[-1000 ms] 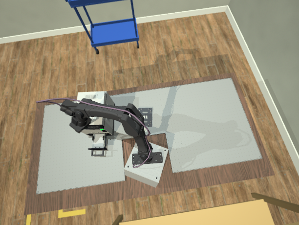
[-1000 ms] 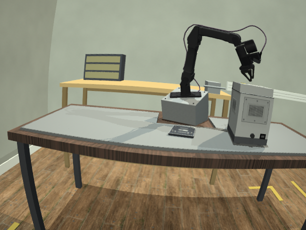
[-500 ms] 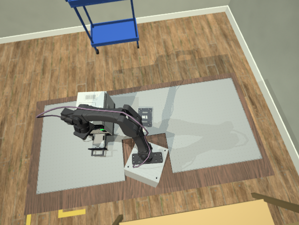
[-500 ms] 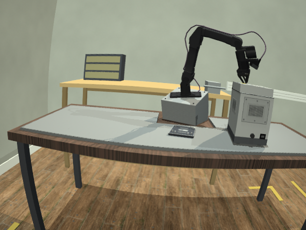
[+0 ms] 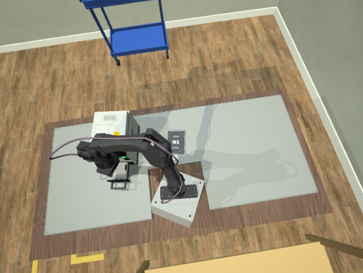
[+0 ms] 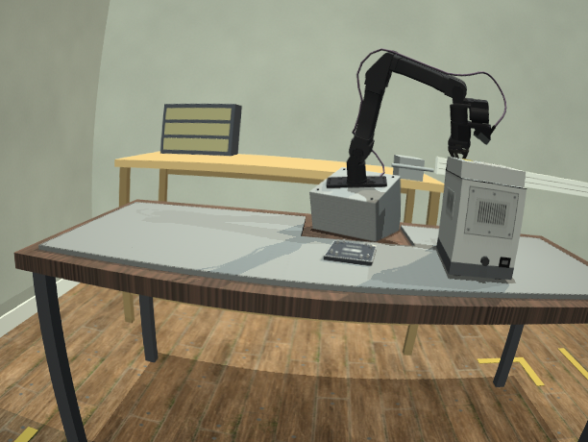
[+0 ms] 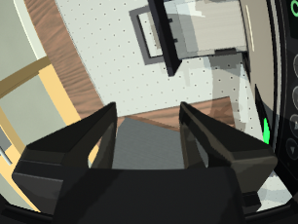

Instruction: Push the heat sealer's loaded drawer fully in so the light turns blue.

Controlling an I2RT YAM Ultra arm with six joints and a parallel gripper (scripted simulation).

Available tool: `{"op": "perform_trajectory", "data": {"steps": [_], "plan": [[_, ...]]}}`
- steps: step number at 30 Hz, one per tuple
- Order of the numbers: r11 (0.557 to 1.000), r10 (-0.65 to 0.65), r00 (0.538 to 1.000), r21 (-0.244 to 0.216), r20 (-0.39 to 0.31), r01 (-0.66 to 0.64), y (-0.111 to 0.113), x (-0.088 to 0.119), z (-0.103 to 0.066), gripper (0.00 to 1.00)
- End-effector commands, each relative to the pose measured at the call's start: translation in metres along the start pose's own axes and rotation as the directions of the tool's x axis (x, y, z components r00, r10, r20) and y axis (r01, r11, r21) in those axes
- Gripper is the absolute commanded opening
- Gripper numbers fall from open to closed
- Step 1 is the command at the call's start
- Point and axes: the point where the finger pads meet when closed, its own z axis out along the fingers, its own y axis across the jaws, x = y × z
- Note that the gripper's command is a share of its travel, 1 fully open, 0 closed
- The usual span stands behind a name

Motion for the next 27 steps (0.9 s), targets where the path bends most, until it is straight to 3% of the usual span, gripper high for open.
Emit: {"op": "perform_trajectory", "data": {"steps": [1, 5, 6, 9, 10, 11, 27], "plan": [[0.993, -0.118, 0.993, 0.010, 0.033, 0.117, 0.015, 0.003, -0.017, 0.45], [0.984, -0.180, 0.983, 0.010, 0.023, 0.180, 0.023, 0.004, -0.019, 0.45], [0.982, -0.189, 0.982, 0.011, -0.011, 0.189, 0.024, 0.015, -0.010, 0.45], [0.982, -0.189, 0.982, 0.007, 0.003, 0.189, 0.033, 0.017, -0.004, 0.45], [0.982, -0.189, 0.982, 0.007, 0.003, 0.189, 0.033, 0.017, -0.004, 0.45], [0.982, -0.189, 0.981, 0.007, 0.044, 0.189, 0.035, 0.006, -0.015, 0.45], [0.982, -0.187, 0.981, 0.007, 0.045, 0.186, 0.035, 0.006, -0.015, 0.45]]}}
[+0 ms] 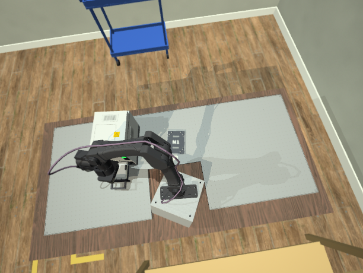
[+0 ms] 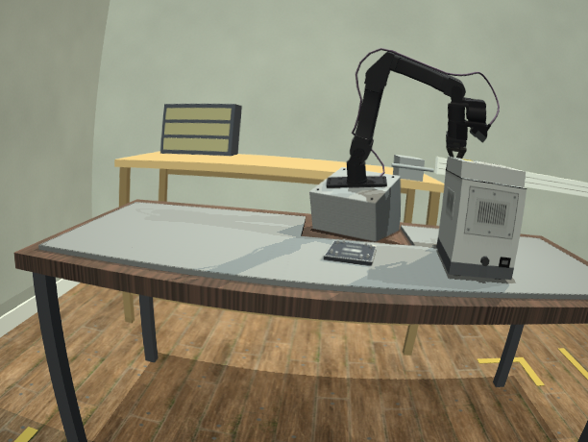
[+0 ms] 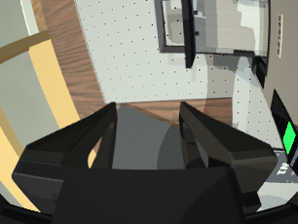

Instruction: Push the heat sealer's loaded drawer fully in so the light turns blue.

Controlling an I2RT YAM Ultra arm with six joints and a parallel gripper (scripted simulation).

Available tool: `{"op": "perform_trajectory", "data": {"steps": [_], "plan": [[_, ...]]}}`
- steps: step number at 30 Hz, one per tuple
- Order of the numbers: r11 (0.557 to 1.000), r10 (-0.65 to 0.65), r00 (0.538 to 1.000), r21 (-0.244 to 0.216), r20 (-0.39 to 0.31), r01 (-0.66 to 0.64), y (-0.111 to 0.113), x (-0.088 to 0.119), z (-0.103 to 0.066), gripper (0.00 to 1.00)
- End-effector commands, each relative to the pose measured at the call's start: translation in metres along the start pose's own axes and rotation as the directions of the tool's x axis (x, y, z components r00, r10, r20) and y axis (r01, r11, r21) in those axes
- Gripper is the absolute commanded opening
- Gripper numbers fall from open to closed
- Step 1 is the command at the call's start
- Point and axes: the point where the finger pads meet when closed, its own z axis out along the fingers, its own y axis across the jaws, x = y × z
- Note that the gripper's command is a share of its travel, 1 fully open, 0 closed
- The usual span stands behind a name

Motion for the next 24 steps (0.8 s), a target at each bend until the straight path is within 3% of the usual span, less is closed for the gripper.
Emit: {"op": "perform_trajectory", "data": {"steps": [1, 23, 24], "plan": [[1.000, -0.023, 0.996, 0.002, 0.083, 0.023, 0.005, -0.012, -0.020, 0.45], [1.000, -0.023, 0.996, 0.002, 0.083, 0.023, 0.005, -0.012, -0.020, 0.45], [0.999, -0.015, 0.999, 0.041, 0.041, 0.013, 0.005, -0.002, -0.005, 0.30]]}}
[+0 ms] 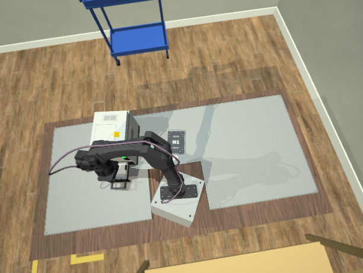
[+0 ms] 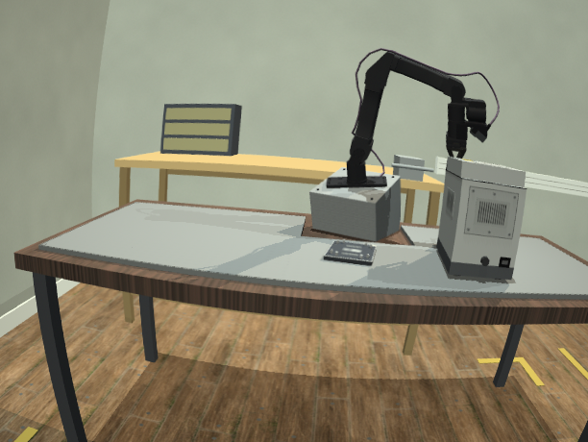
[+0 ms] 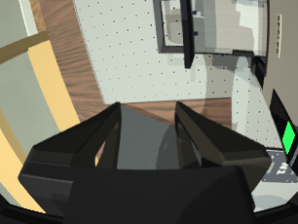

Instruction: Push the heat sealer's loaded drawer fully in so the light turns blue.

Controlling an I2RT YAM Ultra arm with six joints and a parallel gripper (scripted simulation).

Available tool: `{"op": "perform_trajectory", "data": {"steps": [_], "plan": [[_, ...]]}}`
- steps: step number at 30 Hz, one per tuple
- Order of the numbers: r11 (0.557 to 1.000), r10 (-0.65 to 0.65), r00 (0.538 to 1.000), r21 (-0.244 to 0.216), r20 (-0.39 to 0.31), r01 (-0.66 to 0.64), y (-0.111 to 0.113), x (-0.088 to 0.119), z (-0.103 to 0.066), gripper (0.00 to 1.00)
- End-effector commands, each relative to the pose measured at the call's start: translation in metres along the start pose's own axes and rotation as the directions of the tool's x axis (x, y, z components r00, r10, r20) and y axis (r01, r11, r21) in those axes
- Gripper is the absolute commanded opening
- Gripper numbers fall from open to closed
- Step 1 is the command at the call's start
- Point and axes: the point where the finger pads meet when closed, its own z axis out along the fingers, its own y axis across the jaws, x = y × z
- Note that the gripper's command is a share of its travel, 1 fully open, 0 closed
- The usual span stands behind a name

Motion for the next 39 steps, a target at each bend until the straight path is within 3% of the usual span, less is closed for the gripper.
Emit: {"op": "perform_trajectory", "data": {"steps": [1, 2, 4, 13, 14, 15, 16, 19, 21, 22, 28, 29, 36, 38, 39], "plan": [[0.997, -0.020, 0.999, 0.069, 0.039, 0.018, 0.007, -0.002, -0.002, 0.30], [0.994, -0.025, 1.000, 0.103, 0.003, 0.025, 0.008, -0.001, 0.013, 0.30], [0.994, -0.025, 1.000, 0.103, 0.003, 0.025, 0.008, -0.001, 0.013, 0.30], [0.920, -0.063, 0.998, 0.387, -0.002, 0.059, 0.020, -0.007, 0.044, 0.30], [0.919, -0.063, 0.998, 0.390, -0.014, 0.063, 0.020, -0.004, 0.051, 0.30], [0.905, -0.067, 0.998, 0.420, -0.017, 0.068, 0.021, -0.004, 0.054, 0.30], [0.896, -0.071, 0.997, 0.441, 0.022, 0.054, 0.026, -0.017, 0.049, 0.30], [0.848, -0.082, 0.997, 0.527, 0.013, 0.063, 0.031, -0.018, 0.061, 0.30], [0.848, -0.082, 0.997, 0.527, 0.013, 0.063, 0.031, -0.018, 0.061, 0.30], [0.825, -0.085, 0.996, 0.560, -0.015, 0.079, 0.030, -0.013, 0.063, 0.30], [0.698, -0.104, 0.994, 0.709, -0.036, 0.099, 0.038, -0.015, 0.086, 0.30], [0.698, -0.104, 0.994, 0.709, -0.036, 0.099, 0.039, -0.015, 0.090, 0.30], [0.516, -0.121, 0.991, 0.848, -0.065, 0.118, 0.049, -0.018, 0.117, 0.30], [0.516, -0.121, 0.991, 0.848, -0.065, 0.118, 0.049, -0.018, 0.117, 0.30], [0.487, -0.122, 0.990, 0.865, -0.069, 0.121, 0.050, -0.018, 0.121, 0.30]]}}
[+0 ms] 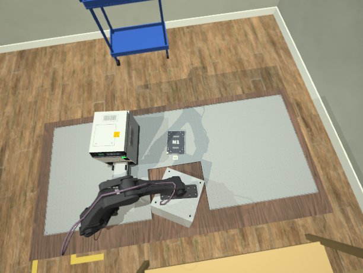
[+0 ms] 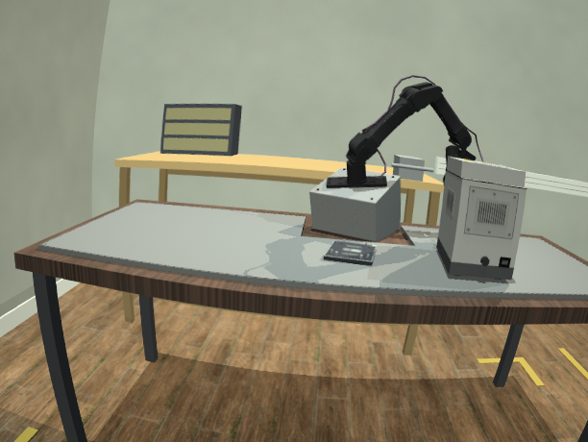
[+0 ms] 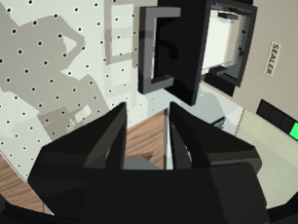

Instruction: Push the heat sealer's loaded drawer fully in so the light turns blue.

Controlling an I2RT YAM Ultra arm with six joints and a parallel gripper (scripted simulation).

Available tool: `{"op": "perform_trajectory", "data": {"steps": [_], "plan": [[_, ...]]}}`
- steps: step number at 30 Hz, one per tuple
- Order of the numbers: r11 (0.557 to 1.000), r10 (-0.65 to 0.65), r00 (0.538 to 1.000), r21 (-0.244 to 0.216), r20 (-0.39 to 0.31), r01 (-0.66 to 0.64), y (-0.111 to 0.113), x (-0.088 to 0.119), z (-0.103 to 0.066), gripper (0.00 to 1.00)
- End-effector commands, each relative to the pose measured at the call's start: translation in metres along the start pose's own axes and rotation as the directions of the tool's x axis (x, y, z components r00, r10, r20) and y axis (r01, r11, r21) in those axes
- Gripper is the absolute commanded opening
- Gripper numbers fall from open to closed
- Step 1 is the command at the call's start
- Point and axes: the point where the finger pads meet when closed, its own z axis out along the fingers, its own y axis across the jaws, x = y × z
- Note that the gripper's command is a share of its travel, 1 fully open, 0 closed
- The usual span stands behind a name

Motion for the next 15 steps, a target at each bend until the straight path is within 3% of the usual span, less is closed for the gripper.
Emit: {"op": "perform_trajectory", "data": {"steps": [1, 4, 10, 15], "plan": [[0.988, 0.052, 0.999, 0.145, 0.014, -0.054, -0.011, -0.011, -0.010, 0.30], [0.970, 0.039, 0.999, 0.240, 0.010, -0.040, 0.000, -0.014, -0.006, 0.30], [0.970, 0.039, 0.999, 0.240, 0.010, -0.040, 0.022, -0.020, 0.001, 0.30], [0.972, 0.065, 0.997, 0.224, 0.029, -0.070, 0.014, -0.024, -0.008, 0.30]]}}
